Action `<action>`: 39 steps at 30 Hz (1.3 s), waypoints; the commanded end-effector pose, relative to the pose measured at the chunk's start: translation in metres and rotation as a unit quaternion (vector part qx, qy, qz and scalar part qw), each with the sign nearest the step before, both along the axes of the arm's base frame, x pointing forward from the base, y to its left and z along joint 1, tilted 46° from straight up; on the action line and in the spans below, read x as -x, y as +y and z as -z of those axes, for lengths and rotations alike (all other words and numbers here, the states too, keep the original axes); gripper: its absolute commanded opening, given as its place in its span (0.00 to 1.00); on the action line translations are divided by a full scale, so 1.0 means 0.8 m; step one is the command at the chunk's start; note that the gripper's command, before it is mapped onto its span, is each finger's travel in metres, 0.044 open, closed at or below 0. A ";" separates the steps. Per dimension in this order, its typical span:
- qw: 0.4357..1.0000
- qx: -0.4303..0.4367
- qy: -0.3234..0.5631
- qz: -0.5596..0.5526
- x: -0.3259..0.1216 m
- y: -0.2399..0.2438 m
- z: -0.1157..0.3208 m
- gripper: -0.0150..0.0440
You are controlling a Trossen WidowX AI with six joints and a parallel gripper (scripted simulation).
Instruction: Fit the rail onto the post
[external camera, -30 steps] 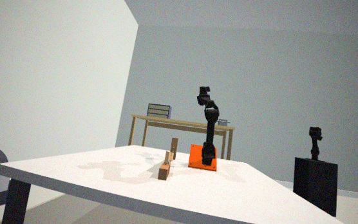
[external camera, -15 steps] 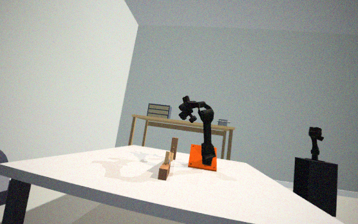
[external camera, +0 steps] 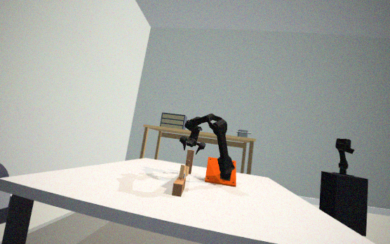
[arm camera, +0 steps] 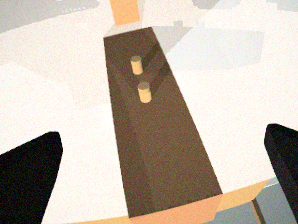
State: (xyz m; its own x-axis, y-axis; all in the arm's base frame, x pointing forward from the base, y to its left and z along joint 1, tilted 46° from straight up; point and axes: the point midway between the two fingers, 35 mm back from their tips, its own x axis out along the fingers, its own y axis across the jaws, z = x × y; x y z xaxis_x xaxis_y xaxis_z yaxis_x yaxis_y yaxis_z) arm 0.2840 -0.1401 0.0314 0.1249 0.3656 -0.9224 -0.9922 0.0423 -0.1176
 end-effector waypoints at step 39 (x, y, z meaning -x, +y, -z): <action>0.971 -0.203 0.040 -0.117 0.021 0.177 0.008 1.00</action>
